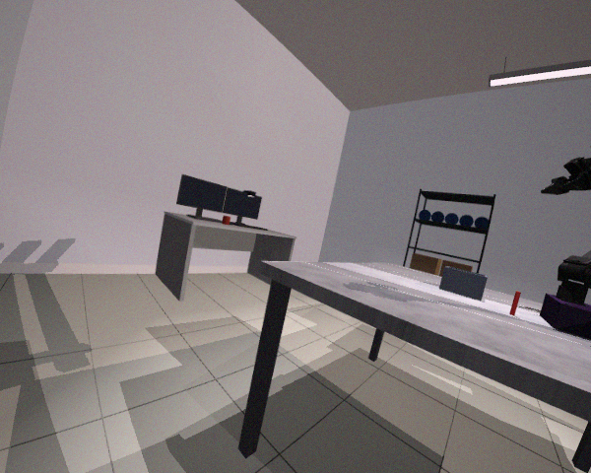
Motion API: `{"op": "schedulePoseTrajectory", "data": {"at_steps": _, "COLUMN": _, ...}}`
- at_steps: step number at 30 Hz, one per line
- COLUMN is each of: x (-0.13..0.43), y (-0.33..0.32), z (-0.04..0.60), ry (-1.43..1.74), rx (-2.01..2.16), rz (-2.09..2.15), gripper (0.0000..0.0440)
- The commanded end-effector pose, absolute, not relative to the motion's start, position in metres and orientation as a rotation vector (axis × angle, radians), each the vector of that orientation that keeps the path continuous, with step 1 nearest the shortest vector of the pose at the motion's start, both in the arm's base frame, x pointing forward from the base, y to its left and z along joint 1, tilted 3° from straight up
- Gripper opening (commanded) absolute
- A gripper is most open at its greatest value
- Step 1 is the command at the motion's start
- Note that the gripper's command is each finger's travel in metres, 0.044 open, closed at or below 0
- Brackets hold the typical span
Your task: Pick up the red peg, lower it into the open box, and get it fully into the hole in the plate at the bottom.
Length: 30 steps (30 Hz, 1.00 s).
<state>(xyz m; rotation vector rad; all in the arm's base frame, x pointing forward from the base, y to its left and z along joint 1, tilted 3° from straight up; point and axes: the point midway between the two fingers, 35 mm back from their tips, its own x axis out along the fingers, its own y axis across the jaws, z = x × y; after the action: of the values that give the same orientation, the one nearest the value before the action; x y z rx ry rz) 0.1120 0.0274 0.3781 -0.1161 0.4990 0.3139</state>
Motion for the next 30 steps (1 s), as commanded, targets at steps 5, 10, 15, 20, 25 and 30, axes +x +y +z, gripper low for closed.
{"op": "schedulePoseTrajectory", "data": {"at_steps": 5, "x": 0.148, "y": 0.057, "z": 0.318, "ry": 0.748, "rx": -0.1, "rz": 0.179, "gripper": 0.044}}
{"op": "schedulePoseTrajectory", "data": {"at_steps": 10, "x": 0.163, "y": 0.07, "z": 0.279, "ry": 0.892, "rx": -0.079, "rz": 0.076, "gripper": 0.044}}
{"op": "schedulePoseTrajectory", "data": {"at_steps": 15, "x": 0.173, "y": 0.077, "z": 0.239, "ry": 1.023, "rx": -0.05, "rz": -0.041, "gripper": 0.044}}
{"op": "schedulePoseTrajectory", "data": {"at_steps": 20, "x": 0.179, "y": 0.081, "z": 0.2, "ry": 1.138, "rx": -0.011, "rz": -0.171, "gripper": 0.044}}
{"op": "schedulePoseTrajectory", "data": {"at_steps": 25, "x": 0.181, "y": 0.081, "z": 0.166, "ry": 1.228, "rx": 0.037, "rz": -0.304, "gripper": 0.044}}
{"op": "schedulePoseTrajectory", "data": {"at_steps": 30, "x": 0.18, "y": 0.081, "z": 0.134, "ry": 1.295, "rx": 0.093, "rz": -0.434, "gripper": 0.044}}
